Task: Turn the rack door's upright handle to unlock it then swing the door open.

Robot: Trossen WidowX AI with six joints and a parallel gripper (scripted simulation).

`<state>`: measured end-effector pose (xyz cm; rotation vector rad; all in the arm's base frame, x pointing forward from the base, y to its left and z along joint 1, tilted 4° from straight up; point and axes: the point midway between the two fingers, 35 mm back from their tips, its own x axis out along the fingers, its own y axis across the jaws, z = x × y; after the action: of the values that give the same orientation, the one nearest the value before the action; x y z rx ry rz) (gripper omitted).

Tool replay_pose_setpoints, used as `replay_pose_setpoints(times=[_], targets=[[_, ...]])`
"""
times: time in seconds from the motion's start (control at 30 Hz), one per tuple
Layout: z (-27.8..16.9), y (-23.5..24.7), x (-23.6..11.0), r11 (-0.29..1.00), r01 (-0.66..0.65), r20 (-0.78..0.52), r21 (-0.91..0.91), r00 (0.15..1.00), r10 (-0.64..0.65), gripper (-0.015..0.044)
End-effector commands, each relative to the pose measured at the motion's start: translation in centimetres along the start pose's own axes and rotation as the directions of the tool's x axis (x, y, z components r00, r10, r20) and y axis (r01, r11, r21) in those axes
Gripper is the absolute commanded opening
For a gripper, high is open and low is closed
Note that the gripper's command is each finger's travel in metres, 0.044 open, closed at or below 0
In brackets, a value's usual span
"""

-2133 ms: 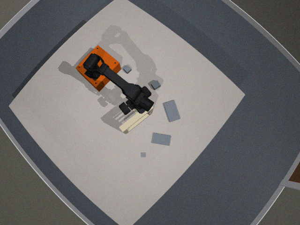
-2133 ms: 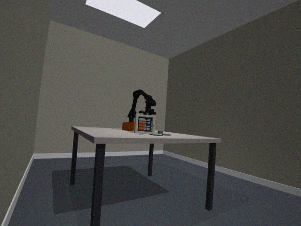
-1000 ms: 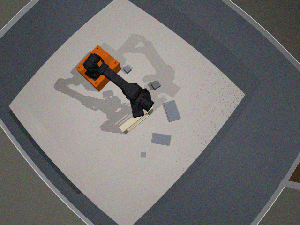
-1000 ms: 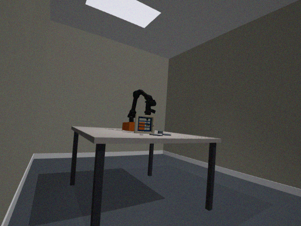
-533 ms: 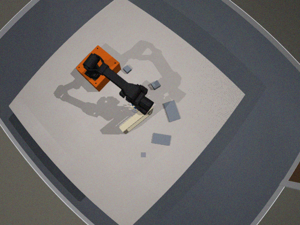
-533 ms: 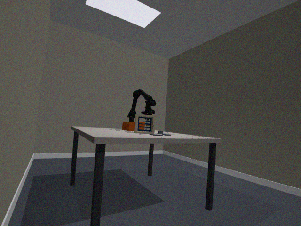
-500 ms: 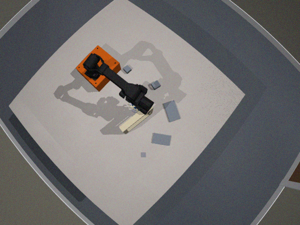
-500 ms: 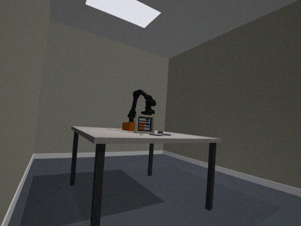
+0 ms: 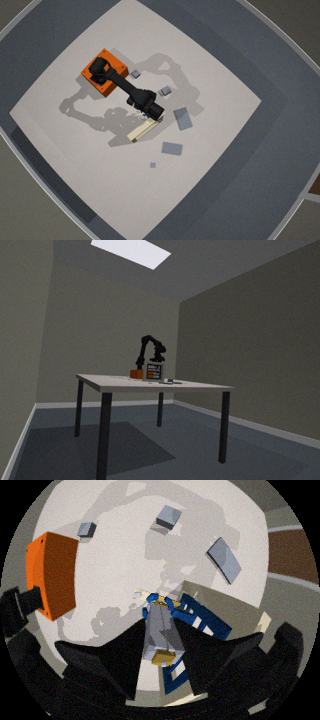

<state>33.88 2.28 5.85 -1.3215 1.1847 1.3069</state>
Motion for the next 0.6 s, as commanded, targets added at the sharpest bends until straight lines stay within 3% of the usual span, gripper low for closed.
replay_pose_setpoints(times=[0.0, 0.1, 0.33, 0.57], targets=[[-0.17, 0.02, 0.13, 1.000, -0.001, -0.009, -0.011, 1.000, 0.001, 0.0230], [-0.17, 0.02, 0.13, 1.000, -0.001, -0.009, -0.011, 1.000, 0.001, 0.0292], [-0.17, 0.02, 0.13, 0.966, 0.002, -0.009, 0.258, 1.000, 0.001, 0.0292], [-0.17, 0.02, 0.13, 0.821, 0.005, -0.009, 0.571, 1.000, 0.001, 0.0292]])
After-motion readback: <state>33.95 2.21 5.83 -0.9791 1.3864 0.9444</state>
